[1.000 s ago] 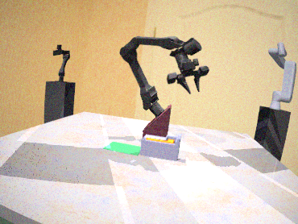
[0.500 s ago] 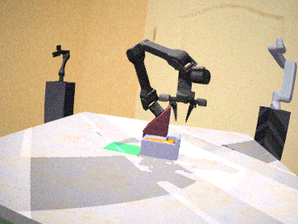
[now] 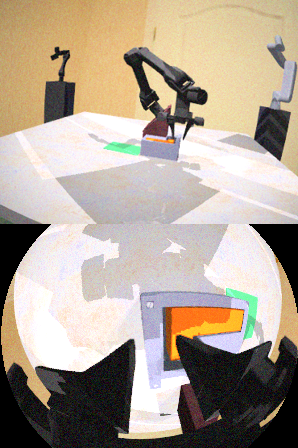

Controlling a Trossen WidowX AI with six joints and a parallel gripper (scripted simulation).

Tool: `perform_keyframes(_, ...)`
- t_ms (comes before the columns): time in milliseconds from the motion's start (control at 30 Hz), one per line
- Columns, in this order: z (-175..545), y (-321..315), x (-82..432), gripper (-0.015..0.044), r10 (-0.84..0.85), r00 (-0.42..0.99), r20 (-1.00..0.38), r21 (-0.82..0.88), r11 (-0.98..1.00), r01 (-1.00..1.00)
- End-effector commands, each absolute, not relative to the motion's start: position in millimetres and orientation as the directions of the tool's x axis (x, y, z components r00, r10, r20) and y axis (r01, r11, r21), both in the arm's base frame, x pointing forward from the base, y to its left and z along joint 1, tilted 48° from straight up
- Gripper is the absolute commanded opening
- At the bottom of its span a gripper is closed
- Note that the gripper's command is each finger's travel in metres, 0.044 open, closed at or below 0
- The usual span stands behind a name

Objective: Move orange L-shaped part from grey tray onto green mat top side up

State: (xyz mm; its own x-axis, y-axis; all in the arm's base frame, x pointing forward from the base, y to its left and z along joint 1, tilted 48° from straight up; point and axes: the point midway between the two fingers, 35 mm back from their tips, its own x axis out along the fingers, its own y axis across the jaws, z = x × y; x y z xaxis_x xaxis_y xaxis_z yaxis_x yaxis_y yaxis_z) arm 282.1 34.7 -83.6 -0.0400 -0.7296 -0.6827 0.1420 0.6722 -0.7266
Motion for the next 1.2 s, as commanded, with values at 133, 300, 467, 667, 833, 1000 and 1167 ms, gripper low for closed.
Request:
perform_keyframes(133,-88,30,281,0.018,-0.734,-0.039,-0.678,-0.732,0.668,0.136)
perform_keyframes(300,-94,24,281,0.018,-0.734,-0.039,-0.678,-0.732,0.668,0.136)
perform_keyframes(467,-99,18,281,0.018,-0.734,-0.039,-0.678,-0.732,0.668,0.136)
perform_keyframes(667,-106,10,280,0.018,-0.735,-0.039,-0.677,-0.732,0.667,0.136)
perform_keyframes(833,-110,5,280,0.018,-0.736,-0.039,-0.676,-0.733,0.667,0.136)
perform_keyframes(1000,-111,5,280,0.018,-0.736,-0.039,-0.676,-0.733,0.667,0.136)
perform_keyframes(1167,-111,5,280,0.018,-0.736,-0.039,-0.676,-0.733,0.667,0.136)
